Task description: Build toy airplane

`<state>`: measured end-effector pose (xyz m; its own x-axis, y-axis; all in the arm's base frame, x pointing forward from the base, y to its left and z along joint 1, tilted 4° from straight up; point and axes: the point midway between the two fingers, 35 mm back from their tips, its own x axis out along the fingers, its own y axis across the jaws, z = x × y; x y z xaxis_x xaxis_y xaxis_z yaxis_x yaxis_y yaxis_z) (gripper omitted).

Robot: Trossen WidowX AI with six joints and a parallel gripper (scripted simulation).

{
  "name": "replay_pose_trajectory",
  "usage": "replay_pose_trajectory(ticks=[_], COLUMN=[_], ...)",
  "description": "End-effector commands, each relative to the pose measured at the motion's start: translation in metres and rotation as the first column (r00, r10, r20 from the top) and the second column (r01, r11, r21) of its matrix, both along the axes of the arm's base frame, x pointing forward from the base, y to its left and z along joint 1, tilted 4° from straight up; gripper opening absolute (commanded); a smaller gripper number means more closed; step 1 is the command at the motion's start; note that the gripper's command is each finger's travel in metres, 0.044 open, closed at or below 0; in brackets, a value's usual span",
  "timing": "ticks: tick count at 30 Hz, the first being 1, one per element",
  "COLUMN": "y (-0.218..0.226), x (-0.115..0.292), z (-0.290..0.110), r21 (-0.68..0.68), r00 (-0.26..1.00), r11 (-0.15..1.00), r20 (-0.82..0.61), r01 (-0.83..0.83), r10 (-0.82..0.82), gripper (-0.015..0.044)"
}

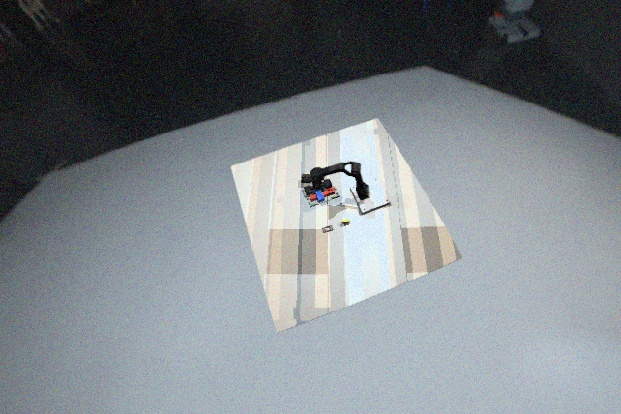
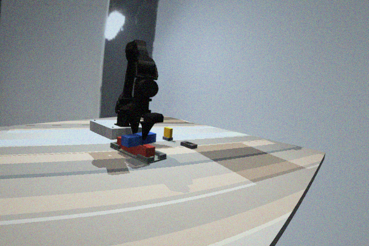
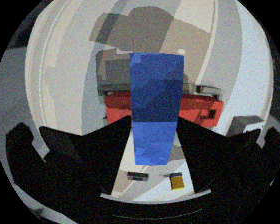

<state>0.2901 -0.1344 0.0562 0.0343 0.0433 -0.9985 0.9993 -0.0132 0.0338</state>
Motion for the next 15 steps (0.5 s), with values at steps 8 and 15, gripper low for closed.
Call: replay_pose_trajectory(ticks=[8, 15], y=[-0.0001, -0.0011], x=[0.0001, 0.0010], z=[0.0002, 0.0091], r21=[0.000, 0.000], r00=[1.000, 1.000], r11=[1.000, 1.000], r20=[0.000, 0.000], r01=[0.000, 0.000], r10=[0.000, 0.000], gripper=[0.0440, 0.0440])
